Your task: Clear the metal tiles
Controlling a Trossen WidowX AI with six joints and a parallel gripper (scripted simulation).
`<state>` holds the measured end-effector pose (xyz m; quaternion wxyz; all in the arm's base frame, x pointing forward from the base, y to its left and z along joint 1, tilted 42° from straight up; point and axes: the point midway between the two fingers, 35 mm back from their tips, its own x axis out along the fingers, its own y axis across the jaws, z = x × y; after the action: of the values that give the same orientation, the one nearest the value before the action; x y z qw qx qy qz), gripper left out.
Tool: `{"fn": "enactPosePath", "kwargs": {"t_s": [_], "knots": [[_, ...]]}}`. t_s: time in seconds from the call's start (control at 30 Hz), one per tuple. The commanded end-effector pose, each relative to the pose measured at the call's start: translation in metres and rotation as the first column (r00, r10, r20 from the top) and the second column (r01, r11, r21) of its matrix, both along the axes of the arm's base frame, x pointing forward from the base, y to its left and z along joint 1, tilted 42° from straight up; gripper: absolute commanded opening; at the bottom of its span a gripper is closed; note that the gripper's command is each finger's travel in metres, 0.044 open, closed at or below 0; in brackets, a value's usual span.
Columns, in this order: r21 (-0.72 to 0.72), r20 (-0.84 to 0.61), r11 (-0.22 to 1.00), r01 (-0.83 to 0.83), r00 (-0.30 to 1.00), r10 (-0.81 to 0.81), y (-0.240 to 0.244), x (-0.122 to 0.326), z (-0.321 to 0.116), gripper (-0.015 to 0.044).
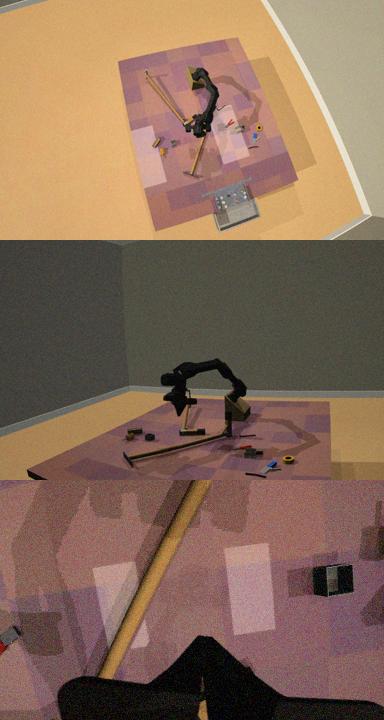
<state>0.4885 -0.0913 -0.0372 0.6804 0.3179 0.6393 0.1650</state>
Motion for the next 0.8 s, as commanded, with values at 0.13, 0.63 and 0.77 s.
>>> {"fn": "enactPosePath", "kwargs": {"t_s": [0.13,0.63,0.77], "knots": [[0.002,0.006,1.0,0.031,1.0,-0.031,0.001,0.006,0.008,0.0],[-0.001,0.011,1.0,0.026,1.0,-0.026,0.022,0.011,-0.019,0.0],[-0.002,0.013,1.0,0.025,1.0,-0.025,0.029,0.012,-0.027,0.0]]}}
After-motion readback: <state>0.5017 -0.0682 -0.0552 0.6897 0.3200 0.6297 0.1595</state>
